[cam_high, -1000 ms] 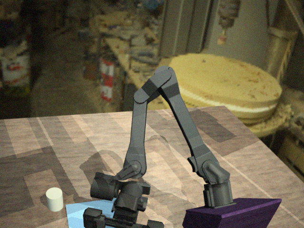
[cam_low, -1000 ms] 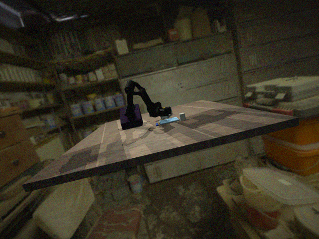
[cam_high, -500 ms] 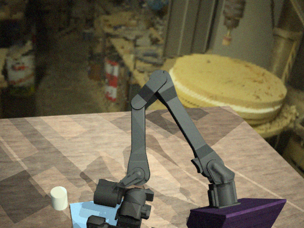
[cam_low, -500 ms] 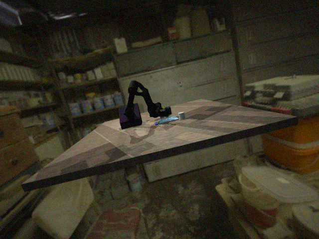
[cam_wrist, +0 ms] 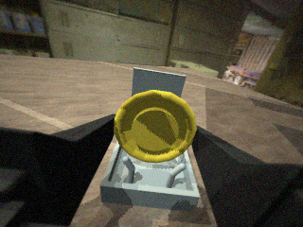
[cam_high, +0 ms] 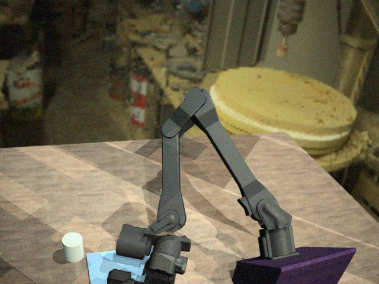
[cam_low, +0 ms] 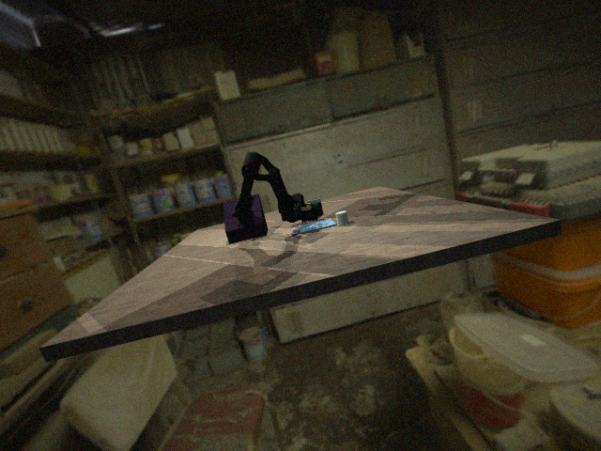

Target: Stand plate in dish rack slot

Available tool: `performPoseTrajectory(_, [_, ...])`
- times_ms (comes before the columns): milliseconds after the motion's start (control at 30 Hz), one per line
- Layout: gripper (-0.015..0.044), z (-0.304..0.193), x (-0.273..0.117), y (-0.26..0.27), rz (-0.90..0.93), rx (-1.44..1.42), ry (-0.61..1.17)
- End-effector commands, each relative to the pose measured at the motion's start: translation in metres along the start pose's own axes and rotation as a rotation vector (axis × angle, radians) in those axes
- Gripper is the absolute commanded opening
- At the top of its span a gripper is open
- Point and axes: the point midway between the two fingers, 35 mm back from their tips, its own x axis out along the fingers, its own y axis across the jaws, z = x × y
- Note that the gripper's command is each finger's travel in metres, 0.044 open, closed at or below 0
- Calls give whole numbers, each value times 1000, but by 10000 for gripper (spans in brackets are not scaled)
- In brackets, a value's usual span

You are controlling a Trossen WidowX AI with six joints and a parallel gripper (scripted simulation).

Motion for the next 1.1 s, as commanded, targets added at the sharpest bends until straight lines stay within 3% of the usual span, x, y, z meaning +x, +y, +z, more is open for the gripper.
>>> performPoseTrajectory(0, [79, 0, 0, 0, 0, 0, 0])
performPoseTrajectory(400, [394, 0, 0, 0, 0, 0, 0])
performPoseTrajectory(733, [400, 7, 0, -2, 2, -1, 3])
performPoseTrajectory(1067, [400, 116, -9, -11, -6, 3, -8])
